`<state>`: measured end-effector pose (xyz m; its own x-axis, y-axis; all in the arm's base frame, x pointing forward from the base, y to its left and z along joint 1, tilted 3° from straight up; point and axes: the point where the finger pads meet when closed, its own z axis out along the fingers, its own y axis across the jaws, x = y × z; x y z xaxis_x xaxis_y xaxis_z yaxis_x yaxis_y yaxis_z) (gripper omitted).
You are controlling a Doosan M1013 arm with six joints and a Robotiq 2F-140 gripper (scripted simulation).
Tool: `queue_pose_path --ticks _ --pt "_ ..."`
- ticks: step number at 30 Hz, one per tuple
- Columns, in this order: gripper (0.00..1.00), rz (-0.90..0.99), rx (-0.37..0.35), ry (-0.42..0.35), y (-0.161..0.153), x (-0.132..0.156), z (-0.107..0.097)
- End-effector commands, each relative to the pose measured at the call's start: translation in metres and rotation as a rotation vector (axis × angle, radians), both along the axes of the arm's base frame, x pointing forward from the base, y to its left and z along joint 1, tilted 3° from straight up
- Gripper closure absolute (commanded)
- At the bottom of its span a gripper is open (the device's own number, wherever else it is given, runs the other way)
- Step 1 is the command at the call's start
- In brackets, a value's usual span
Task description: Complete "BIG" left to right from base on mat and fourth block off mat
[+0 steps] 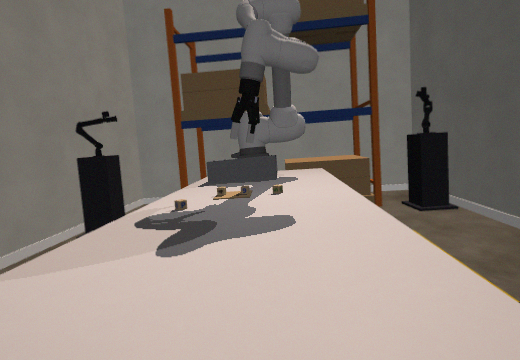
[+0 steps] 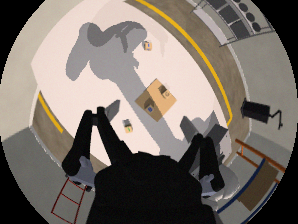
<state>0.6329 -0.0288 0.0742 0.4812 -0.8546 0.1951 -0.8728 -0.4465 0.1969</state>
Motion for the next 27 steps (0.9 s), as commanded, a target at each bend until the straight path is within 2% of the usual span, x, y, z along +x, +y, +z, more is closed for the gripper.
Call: queue_pose_path --ticks 1,2,5,7,9,12,15,16,19,27 --pt "0.0 -0.12 -0.045 -0.035 -0.001 -0.007 -0.028" --pt "0.0 -0.12 -0.045 -0.035 -0.001 -0.007 -0.028" --pt "0.0 -0.206 -0.072 -0.063 -0.002 -0.013 -0.049" --pt "0.0 -0.207 -0.072 -0.063 -0.002 -0.013 -0.049" --pt "0.0 -0.283 -0.094 -0.089 -0.002 -0.02 -0.068" --pt "0.0 -0.283 -0.094 -0.089 -0.002 -0.02 -0.068" --pt "0.0 -0.376 -0.118 -0.124 -0.001 -0.028 -0.09" --pt "0.0 -0.376 -0.118 -0.124 -0.001 -0.028 -0.09" --pt "0.0 -0.445 -0.135 -0.15 0.0 -0.035 -0.107" --pt "0.0 -0.525 -0.152 -0.182 0.001 -0.044 -0.126"
